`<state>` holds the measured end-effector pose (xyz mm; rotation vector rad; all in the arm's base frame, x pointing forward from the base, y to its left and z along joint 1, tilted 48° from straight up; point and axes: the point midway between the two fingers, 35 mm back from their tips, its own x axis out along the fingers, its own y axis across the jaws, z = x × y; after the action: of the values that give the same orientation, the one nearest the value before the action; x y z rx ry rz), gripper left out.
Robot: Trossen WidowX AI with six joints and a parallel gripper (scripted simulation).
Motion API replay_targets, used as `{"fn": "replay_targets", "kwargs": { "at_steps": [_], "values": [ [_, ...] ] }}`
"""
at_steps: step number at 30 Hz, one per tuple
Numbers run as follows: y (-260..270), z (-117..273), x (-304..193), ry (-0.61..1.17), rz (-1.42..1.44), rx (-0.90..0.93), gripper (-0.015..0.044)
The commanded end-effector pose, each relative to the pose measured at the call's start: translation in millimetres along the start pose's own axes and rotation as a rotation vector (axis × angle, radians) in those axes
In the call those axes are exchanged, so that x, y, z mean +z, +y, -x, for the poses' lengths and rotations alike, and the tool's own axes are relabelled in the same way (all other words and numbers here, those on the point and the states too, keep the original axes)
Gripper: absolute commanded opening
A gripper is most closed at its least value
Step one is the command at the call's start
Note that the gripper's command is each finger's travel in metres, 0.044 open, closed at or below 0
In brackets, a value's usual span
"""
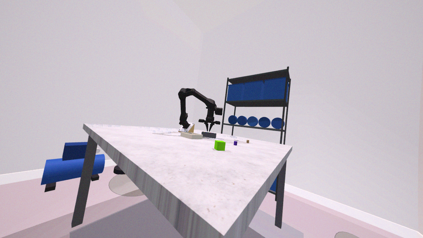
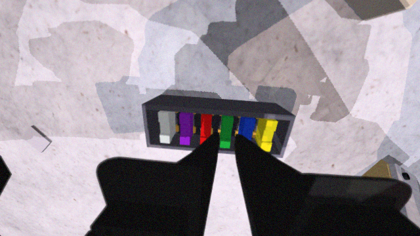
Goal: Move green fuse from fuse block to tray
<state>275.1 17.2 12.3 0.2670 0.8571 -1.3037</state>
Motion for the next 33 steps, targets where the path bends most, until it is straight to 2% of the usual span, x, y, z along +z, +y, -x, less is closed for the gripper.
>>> {"fn": "replay_targets", "kwargs": {
  "at_steps": [1,23,33],
  "values": [
    [0,-4,0,-0.004,0.004,0.000,0.0065],
    [0,-14,0,-0.004,0.004,0.000,0.0065],
    [0,-12,0,-0.001,0.001,-0.001,0.0000]
  ]
}}
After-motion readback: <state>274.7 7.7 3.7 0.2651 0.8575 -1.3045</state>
